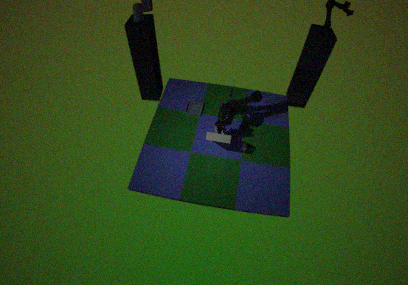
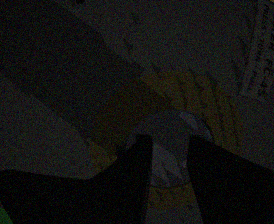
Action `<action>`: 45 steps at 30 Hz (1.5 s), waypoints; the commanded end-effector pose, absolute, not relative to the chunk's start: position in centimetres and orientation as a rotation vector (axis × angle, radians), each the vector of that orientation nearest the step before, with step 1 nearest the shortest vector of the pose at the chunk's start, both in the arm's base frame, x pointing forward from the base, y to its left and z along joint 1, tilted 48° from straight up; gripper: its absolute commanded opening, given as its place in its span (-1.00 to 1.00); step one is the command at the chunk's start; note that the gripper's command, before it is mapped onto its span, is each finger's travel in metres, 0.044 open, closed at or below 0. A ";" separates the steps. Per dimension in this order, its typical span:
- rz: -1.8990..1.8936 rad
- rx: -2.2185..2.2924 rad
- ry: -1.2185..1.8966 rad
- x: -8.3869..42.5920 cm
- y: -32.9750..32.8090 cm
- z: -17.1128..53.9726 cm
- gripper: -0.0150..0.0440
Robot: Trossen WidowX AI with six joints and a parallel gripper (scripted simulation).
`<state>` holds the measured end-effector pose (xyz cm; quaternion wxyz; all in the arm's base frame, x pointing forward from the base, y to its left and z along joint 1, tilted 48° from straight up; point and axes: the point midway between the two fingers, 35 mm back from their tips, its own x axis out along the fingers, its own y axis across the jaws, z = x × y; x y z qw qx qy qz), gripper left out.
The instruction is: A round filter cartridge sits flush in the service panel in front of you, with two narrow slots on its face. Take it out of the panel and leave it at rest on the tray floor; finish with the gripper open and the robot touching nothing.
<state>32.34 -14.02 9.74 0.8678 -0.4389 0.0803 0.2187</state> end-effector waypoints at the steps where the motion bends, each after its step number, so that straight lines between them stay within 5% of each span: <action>1: 0.459 -0.921 0.172 32.1 -14.2 9.8 -0.49; 22: 0.463 -0.934 0.188 25.9 -16.2 12.1 -0.49; 45: 0.463 -0.933 0.187 23.3 -10.9 7.5 -0.49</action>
